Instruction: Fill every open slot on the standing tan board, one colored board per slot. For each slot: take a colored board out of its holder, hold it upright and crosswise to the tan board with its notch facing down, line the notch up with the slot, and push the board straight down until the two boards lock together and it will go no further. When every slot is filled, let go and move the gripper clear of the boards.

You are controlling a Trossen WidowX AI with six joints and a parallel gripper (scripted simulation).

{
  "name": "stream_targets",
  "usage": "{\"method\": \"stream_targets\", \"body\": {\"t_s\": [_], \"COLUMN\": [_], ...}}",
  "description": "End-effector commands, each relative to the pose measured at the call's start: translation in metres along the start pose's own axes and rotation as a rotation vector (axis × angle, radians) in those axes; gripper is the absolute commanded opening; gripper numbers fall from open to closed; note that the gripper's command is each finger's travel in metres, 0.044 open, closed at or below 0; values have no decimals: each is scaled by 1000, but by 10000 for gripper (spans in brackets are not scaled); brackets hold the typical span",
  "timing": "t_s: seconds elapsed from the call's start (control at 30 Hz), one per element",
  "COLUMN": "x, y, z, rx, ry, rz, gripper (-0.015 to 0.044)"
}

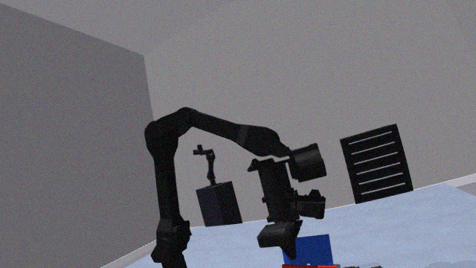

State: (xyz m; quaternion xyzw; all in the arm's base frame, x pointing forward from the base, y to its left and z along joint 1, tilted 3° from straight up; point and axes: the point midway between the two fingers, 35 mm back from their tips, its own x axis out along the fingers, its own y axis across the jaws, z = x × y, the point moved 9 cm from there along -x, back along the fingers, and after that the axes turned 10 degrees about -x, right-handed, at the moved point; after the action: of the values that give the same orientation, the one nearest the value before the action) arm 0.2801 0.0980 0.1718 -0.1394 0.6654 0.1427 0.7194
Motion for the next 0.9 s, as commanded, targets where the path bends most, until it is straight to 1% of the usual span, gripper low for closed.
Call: {"method": "stream_targets", "body": {"t_s": [0.0, 0.27, 0.87], "x": [0, -1, 12], "y": [0, 0, 0], "z": [0, 0, 0], "rx": [-3, -3, -3], "ry": [-1, -1, -1], "rz": [5, 5, 5], "gripper": [0, 0, 0]}}
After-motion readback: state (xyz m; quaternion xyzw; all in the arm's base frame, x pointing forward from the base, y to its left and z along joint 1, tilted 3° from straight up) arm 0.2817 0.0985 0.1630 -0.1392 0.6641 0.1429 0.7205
